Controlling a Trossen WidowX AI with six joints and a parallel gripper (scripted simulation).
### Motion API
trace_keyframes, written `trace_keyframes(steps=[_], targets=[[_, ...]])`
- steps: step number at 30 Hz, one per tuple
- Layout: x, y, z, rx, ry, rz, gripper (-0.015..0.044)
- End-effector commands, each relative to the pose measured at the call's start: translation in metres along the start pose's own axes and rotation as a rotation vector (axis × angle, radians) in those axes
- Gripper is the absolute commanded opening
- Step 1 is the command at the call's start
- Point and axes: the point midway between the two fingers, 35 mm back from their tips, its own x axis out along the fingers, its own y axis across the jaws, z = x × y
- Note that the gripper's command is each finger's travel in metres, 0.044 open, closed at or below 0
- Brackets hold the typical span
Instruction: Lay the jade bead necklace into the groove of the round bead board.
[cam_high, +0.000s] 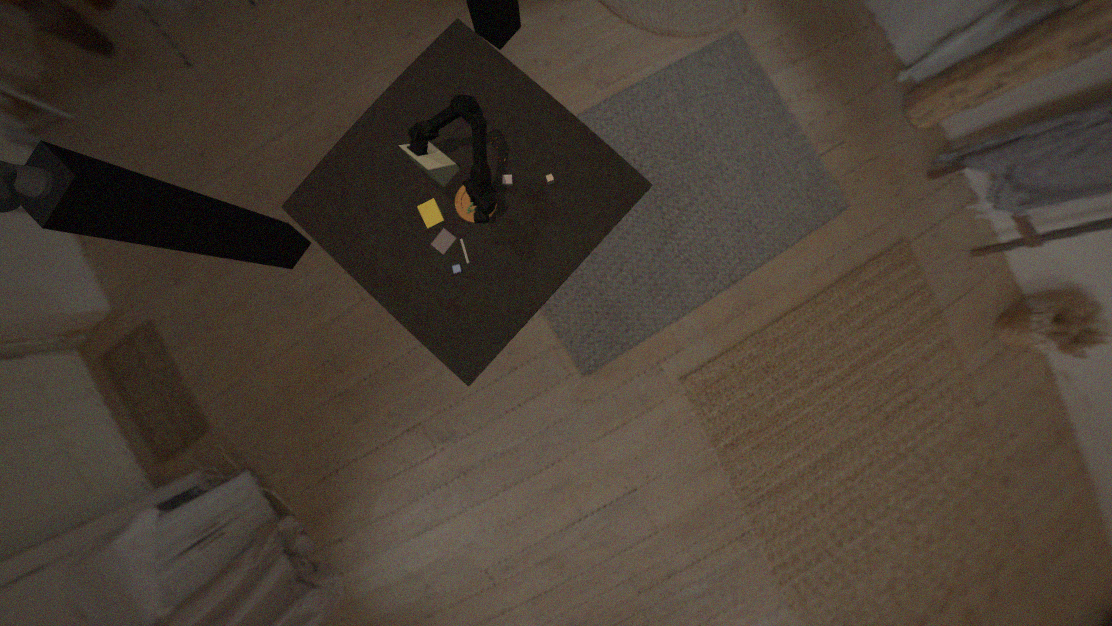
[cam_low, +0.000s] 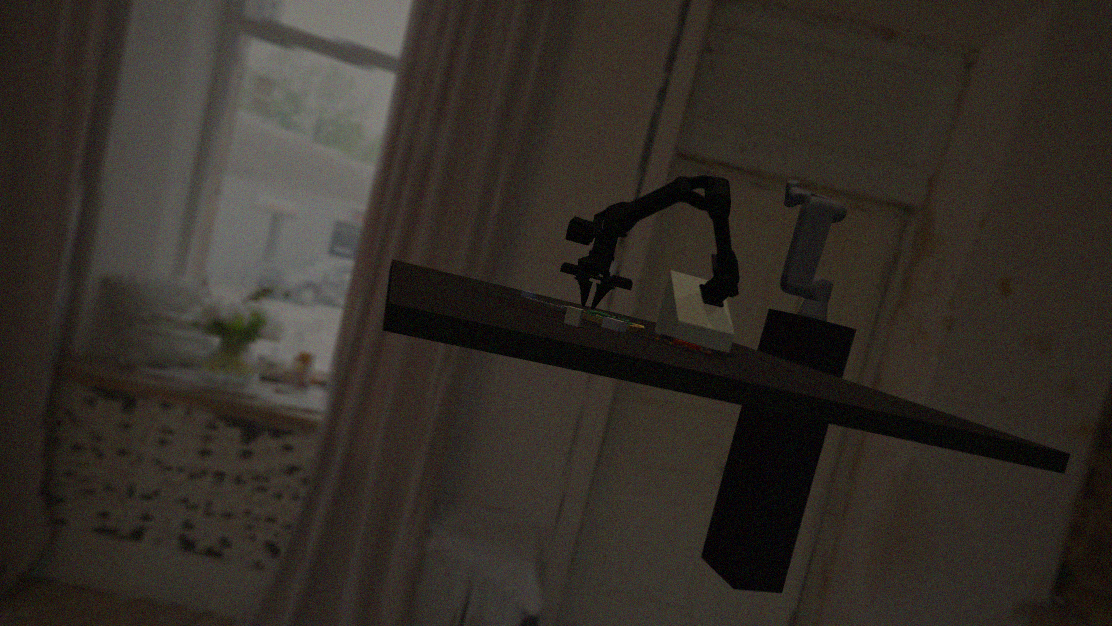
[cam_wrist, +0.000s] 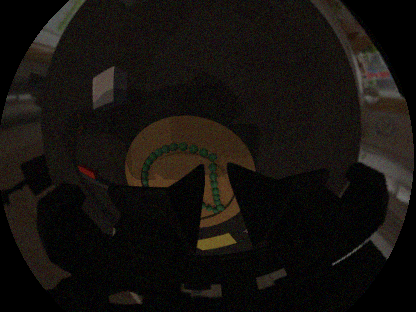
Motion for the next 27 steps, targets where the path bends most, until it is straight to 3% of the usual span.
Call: trace_keyframes(steps=[1, 11, 16, 27], targets=[[0.0089, 0.0020, -0.0043, 0.017, 0.003, 0.013, 0.0120], [0.0127, 0.0025, -0.0046, 0.018, 0.003, 0.014, 0.0120], [0.0107, 0.0016, -0.0026, 0.007, 0.003, 0.008, 0.0000], [0.0107, 0.0016, -0.0026, 0.007, 0.003, 0.008, 0.0000]])
